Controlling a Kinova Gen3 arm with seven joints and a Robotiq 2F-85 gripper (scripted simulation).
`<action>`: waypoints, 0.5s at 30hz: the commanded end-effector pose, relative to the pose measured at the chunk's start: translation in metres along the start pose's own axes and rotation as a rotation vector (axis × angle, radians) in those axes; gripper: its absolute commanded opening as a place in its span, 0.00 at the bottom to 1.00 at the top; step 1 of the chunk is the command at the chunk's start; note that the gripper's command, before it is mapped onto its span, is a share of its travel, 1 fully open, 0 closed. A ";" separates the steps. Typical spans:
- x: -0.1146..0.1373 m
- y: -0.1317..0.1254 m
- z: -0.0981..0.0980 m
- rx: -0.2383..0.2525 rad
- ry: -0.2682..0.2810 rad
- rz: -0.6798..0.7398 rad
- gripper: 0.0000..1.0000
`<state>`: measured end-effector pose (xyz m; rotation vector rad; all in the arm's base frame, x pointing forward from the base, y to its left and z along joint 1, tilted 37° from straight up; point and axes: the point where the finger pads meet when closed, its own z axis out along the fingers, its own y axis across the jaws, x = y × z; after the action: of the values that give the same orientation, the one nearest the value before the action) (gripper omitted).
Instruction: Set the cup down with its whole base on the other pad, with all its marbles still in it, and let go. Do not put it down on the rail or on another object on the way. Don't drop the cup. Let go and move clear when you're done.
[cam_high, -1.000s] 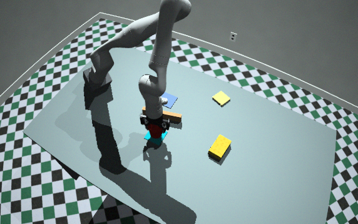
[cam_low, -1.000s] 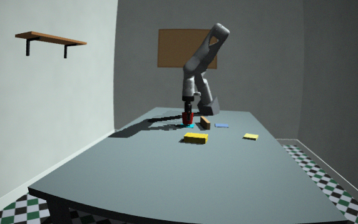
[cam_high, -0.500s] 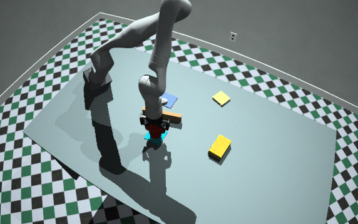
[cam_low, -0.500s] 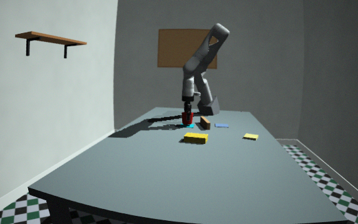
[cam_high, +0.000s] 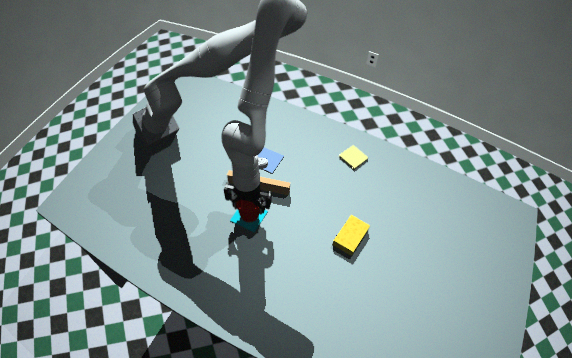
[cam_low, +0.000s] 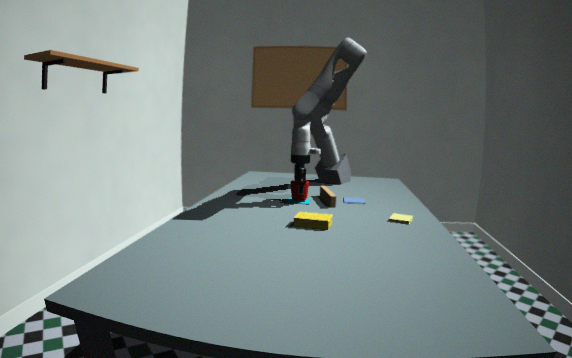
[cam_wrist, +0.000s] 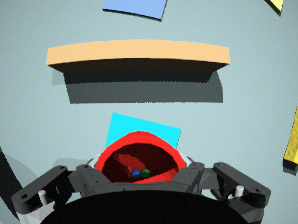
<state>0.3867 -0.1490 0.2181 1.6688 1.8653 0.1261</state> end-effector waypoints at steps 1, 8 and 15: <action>-0.002 -0.001 0.001 0.002 -0.002 0.004 0.82; -0.002 -0.001 0.004 0.002 -0.002 0.004 0.82; -0.002 -0.001 0.004 0.002 -0.002 0.004 0.82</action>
<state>0.3881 -0.1517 0.2147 1.6722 1.8630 0.1245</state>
